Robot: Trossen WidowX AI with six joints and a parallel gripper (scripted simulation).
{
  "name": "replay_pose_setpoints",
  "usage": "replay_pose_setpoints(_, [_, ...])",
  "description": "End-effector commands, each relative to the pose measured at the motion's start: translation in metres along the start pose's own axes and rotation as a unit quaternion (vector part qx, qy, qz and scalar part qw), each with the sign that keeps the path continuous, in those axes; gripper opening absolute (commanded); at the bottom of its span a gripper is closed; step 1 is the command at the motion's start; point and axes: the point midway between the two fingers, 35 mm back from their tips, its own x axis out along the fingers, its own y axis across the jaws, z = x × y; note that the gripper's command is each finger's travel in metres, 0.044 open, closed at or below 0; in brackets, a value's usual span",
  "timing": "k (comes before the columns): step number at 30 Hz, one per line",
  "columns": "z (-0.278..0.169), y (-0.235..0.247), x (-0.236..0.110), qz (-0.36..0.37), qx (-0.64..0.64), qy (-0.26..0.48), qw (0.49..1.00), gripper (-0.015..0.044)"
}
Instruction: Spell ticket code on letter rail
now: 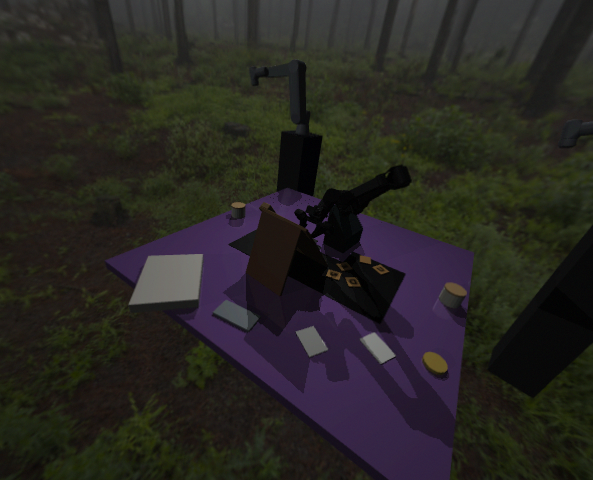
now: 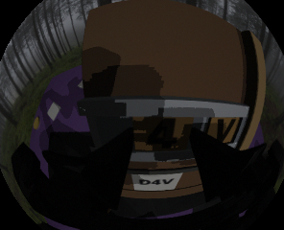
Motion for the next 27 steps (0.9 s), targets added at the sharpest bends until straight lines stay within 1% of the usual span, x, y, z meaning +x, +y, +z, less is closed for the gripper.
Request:
replay_pose_setpoints(1, [0.000,-0.003,0.000,0.001,0.000,0.001,1.000,0.0000])
replay_pose_setpoints(23, [-0.001,-0.013,0.000,0.001,-0.001,0.001,1.000,0.0000])
replay_pose_setpoints(27, [0.000,-0.012,0.000,0.000,0.000,0.000,1.000,0.0105])
